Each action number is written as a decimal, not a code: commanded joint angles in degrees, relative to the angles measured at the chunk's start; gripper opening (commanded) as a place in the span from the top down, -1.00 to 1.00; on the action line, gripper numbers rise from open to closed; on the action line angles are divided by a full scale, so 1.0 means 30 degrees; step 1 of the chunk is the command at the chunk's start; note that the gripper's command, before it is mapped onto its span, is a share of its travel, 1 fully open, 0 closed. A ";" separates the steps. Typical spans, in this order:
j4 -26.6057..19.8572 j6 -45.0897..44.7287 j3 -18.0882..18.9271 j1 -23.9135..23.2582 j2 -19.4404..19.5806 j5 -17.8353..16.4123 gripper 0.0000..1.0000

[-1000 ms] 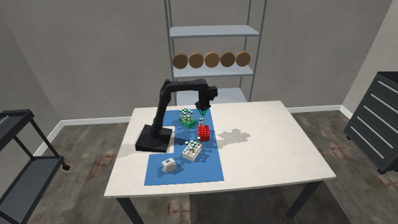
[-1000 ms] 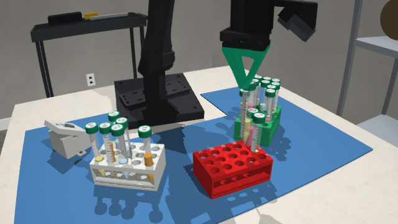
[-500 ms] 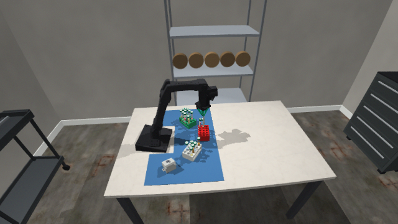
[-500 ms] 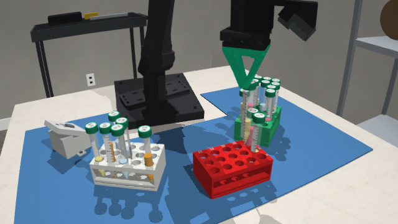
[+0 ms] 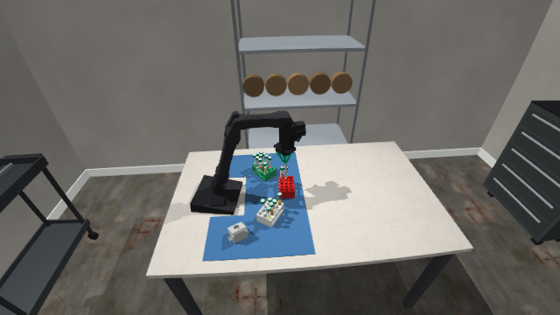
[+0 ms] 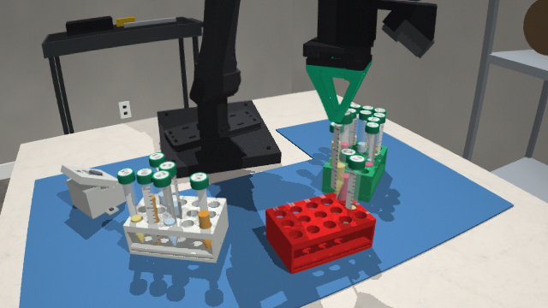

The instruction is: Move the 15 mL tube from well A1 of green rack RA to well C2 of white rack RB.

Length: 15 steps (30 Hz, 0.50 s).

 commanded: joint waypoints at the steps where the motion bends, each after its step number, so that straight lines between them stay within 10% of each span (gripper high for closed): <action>1: 0.0087 0.0011 0.0045 0.0007 -0.0263 -0.0020 1.00; 15: 0.0369 -0.0014 -0.0167 -0.0018 -0.0196 -0.0024 1.00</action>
